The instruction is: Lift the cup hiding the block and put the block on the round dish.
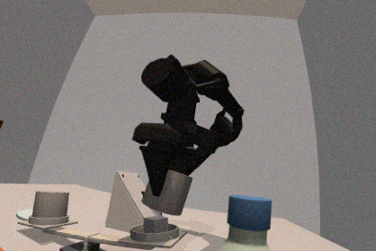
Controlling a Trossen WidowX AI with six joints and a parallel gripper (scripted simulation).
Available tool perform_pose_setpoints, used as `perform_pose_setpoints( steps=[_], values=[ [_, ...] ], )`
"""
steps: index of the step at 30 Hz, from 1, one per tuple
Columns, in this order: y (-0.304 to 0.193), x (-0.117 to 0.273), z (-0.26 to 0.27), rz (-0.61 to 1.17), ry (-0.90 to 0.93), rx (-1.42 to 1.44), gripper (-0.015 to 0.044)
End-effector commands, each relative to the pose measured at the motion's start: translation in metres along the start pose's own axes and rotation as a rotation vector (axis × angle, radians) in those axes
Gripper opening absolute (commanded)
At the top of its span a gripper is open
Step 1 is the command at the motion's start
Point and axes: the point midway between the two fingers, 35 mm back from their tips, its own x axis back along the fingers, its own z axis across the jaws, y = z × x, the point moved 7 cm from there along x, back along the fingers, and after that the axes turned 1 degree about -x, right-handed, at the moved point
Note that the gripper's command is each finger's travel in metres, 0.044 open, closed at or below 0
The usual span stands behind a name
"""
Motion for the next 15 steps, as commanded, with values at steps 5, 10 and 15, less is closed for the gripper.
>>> perform_pose_setpoints(
  steps=[5,10,15],
  values=[
    [0.0,0.014,0.001,0.001,-0.018,-0.001,0.0],
    [0.0,0.021,0.002,0.001,-0.022,-0.005,0.0],
    [0.0,0.027,0.003,0.0,-0.026,-0.009,0.0]
  ],
)
